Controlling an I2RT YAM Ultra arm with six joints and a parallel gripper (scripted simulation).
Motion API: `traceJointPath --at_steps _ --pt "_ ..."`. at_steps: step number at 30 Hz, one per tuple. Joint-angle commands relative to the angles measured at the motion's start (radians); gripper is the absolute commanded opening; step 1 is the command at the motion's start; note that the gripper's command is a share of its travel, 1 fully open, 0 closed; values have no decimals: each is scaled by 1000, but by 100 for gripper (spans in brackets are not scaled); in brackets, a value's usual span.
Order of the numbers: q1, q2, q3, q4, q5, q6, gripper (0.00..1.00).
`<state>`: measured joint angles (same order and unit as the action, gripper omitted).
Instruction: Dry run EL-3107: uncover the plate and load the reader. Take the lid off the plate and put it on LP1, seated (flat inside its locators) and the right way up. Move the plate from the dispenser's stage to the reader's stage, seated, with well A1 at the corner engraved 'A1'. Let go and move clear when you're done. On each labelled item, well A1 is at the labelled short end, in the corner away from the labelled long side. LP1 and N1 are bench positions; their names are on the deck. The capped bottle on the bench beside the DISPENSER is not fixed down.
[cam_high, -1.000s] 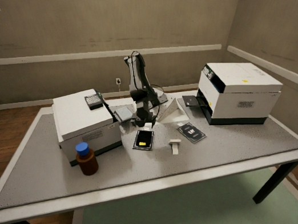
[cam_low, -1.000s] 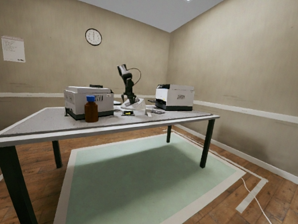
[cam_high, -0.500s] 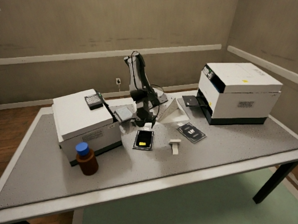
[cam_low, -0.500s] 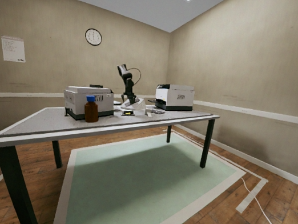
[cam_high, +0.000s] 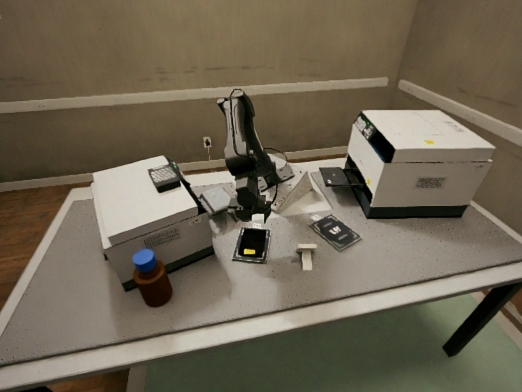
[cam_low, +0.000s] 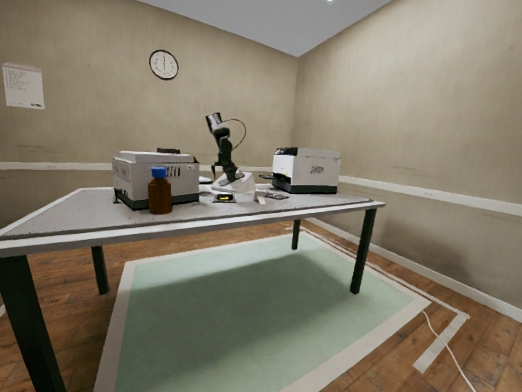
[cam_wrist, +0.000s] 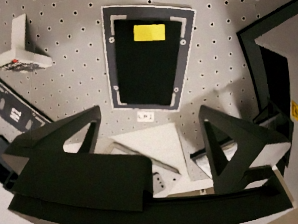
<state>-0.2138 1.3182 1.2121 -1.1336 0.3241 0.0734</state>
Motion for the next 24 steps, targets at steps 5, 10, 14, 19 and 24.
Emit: traceJointPath --at_steps 5,10,14,19,24 --pt "-93 -77 23 -38 -76 -233 100" --pt "-187 -111 21 -63 -132 -414 100" --pt "-267 -137 1 -82 -178 -550 100" --pt "-349 -163 -25 -100 -224 -682 100" --pt "-437 -192 -29 -119 -272 -807 100"
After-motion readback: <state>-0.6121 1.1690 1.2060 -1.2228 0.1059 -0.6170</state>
